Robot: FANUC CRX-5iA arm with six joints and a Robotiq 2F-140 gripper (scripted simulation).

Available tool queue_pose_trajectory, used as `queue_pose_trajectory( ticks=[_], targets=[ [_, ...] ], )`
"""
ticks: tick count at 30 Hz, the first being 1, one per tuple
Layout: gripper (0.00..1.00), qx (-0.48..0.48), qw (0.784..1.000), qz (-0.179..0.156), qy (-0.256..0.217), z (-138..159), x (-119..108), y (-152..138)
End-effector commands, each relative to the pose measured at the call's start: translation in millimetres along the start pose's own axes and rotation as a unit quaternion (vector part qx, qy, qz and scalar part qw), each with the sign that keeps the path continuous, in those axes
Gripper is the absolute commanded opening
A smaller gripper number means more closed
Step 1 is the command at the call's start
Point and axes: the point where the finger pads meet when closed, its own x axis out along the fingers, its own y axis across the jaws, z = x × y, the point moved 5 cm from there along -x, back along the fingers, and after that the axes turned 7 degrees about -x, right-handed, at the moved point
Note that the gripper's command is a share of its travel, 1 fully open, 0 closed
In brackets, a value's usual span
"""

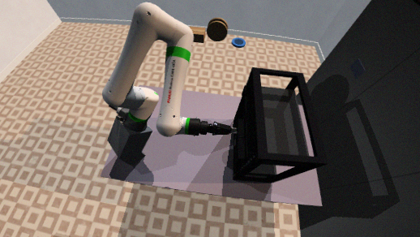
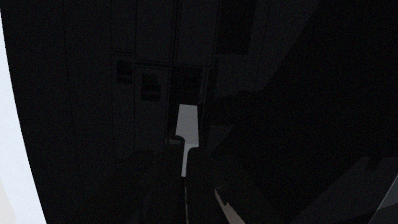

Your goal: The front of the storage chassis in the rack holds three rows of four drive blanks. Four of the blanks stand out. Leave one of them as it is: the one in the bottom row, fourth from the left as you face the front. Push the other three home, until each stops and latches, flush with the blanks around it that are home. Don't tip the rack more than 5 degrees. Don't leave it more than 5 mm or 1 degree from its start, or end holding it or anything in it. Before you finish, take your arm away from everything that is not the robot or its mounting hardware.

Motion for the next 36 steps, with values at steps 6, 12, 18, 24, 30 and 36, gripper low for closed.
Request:
queue_pose_trajectory(
  ticks=[6,12,18,24,30,36],
  targets=[
    [0.00,0.000,1.000,0.000,-0.001,0.3,-4.2,-0.3],
    [0.00,0.000,1.000,0.000,-0.001,0.2,-21.6,-0.3],
    [0.00,0.000,1.000,0.000,-0.001,0.2,-57.1,-0.3],
    [0.00,0.000,1.000,0.000,-0.001,0.2,-78.8,-0.3],
    [0.00,0.000,1.000,0.000,-0.001,0.2,-81.1,-0.3],
    [0.00,0.000,1.000,0.000,-0.001,-4.3,-83.7,-22.8]
  ],
)
